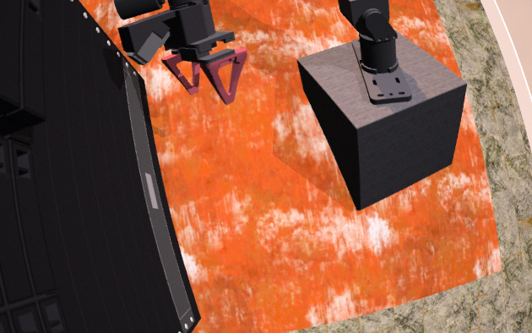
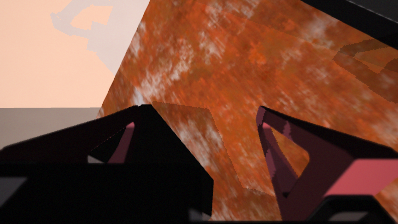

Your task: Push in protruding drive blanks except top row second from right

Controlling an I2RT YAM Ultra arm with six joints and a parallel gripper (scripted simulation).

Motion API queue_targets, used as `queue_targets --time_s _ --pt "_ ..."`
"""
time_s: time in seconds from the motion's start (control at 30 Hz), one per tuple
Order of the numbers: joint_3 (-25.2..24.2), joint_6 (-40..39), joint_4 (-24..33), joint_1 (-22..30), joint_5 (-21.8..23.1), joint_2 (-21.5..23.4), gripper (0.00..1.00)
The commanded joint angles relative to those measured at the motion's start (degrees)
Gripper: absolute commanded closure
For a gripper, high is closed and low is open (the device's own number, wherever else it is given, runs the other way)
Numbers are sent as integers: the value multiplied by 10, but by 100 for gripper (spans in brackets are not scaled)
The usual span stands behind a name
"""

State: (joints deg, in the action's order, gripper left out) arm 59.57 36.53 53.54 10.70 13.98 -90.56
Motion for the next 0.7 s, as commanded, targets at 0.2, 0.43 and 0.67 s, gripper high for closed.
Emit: queue_targets --time_s 0.2,0.43,0.67 --pt "6 2 -1 7 9 6 0" --pt "6 2 -1 7 9 6 0" --pt "2 0 0 2 3 2 0"
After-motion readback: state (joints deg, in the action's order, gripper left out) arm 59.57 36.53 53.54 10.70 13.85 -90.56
